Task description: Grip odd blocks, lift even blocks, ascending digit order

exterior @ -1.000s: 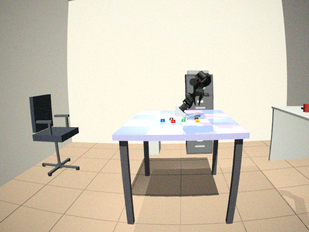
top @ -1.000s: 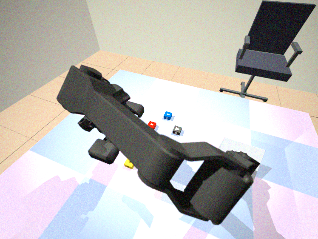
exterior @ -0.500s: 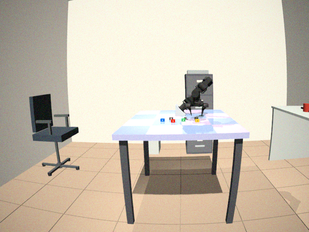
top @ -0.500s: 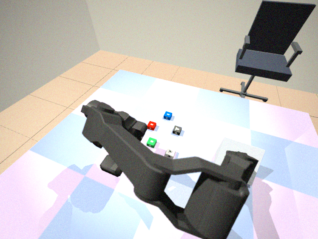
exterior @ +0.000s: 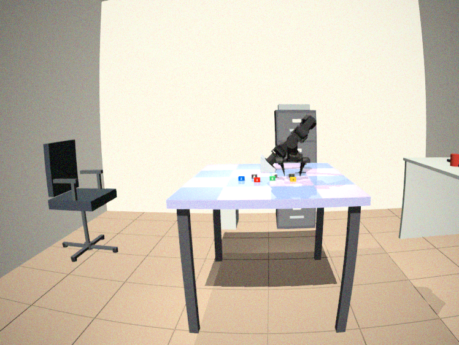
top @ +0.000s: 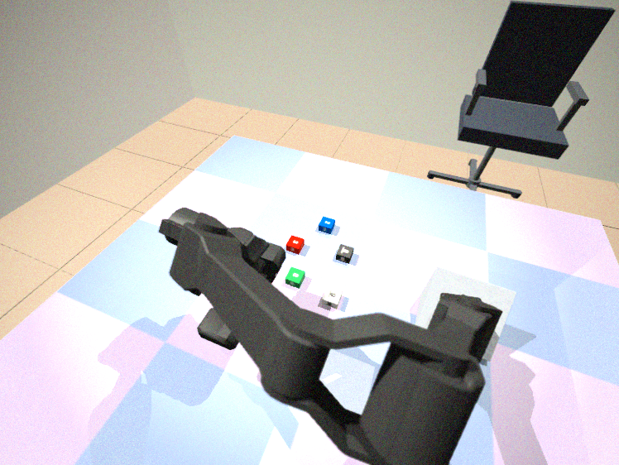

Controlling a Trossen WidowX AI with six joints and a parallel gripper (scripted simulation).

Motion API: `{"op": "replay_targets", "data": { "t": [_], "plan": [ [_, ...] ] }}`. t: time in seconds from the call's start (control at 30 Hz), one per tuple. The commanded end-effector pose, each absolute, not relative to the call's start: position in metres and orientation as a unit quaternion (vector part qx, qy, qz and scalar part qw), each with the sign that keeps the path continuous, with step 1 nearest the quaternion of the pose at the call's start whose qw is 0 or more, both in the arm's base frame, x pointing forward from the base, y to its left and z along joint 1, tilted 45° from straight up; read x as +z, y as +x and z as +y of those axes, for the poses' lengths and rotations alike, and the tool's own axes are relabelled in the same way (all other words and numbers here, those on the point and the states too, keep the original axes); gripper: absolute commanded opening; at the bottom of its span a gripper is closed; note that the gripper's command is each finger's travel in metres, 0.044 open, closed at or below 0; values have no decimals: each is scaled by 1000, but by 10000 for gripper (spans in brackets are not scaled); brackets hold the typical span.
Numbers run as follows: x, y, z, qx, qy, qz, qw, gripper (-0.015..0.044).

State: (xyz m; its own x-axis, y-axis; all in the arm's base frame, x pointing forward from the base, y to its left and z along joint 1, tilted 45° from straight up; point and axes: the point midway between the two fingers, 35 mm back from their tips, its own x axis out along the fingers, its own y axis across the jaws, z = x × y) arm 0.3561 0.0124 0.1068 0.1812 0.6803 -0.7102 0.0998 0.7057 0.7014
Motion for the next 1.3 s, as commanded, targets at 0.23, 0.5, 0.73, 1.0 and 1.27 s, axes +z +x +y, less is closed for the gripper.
{"op": "replay_targets", "data": {
  "t": [0.23, 0.5, 0.73, 1.0, 1.27],
  "plan": [
    [95, 357, 25, 210, 326, 607, 693, 400],
    [95, 357, 25, 210, 326, 607, 693, 190],
    [95, 357, 25, 210, 326, 607, 693, 120],
    [95, 357, 25, 210, 326, 607, 693, 120],
    [95, 357, 25, 210, 326, 607, 693, 120]
  ]
}}
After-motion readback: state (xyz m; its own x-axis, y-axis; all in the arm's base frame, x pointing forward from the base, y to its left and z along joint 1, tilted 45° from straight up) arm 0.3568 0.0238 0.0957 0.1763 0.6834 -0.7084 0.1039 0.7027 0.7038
